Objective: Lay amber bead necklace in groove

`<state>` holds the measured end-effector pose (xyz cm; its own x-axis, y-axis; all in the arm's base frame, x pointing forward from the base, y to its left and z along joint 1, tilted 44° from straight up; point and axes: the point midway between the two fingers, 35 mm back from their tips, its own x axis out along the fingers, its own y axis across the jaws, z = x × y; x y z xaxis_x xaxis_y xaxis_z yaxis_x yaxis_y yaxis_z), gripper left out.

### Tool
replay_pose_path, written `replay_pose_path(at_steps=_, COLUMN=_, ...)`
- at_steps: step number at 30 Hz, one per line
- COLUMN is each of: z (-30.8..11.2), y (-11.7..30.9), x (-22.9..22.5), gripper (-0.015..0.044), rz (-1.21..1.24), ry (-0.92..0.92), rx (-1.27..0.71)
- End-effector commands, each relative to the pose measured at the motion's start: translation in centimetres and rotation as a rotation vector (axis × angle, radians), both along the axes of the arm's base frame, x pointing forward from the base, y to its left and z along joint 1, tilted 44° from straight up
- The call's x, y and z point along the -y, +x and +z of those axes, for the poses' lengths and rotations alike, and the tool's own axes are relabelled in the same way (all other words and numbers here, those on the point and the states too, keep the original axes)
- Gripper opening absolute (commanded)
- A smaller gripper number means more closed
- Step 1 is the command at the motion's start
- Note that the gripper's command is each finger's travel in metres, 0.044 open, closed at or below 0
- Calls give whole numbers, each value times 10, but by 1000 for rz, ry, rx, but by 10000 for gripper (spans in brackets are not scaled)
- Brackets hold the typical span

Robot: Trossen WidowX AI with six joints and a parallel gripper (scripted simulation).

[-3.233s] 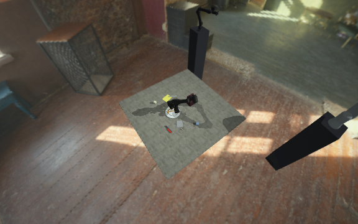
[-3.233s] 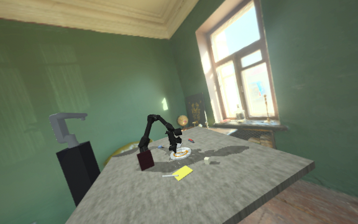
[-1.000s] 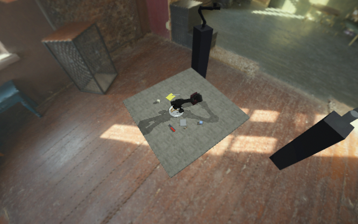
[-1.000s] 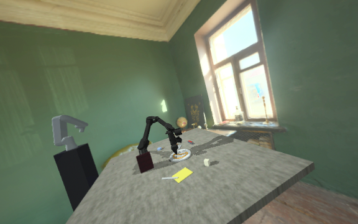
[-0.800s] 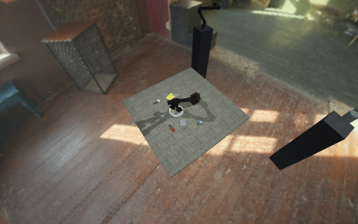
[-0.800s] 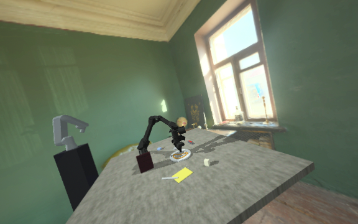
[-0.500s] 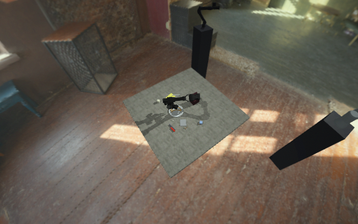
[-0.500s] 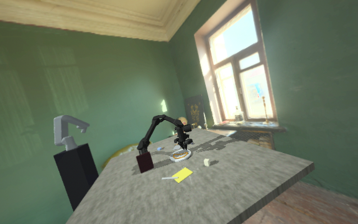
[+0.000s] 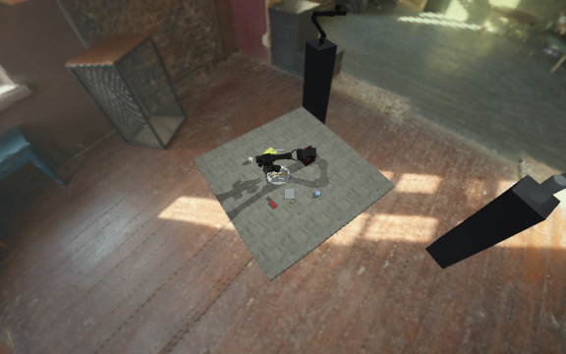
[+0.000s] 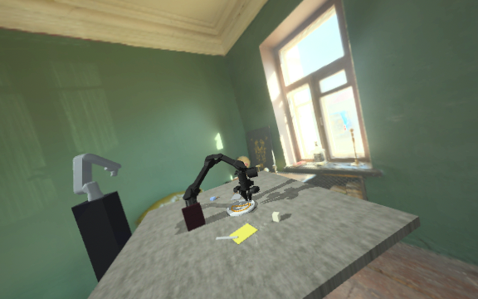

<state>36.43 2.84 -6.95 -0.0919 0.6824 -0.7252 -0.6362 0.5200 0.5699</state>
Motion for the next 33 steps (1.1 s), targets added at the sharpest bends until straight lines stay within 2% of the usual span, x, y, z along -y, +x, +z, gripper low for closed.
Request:
replay_pose_path(at_steps=1, z=0, y=1, x=0, gripper=120, rz=-4, ry=0, rx=3)
replay_pose_path(at_steps=25, z=-23, y=-4, x=-20, gripper=120, rz=-3, ry=3, rx=-10)
replay_pose_path(at_steps=30, z=-21, y=-4, x=-18, gripper=0, rz=2, ry=-2, rx=-4)
replay_pose_path(at_steps=33, z=-21, y=-4, x=-18, gripper=0, rz=2, ry=-2, rx=-4)
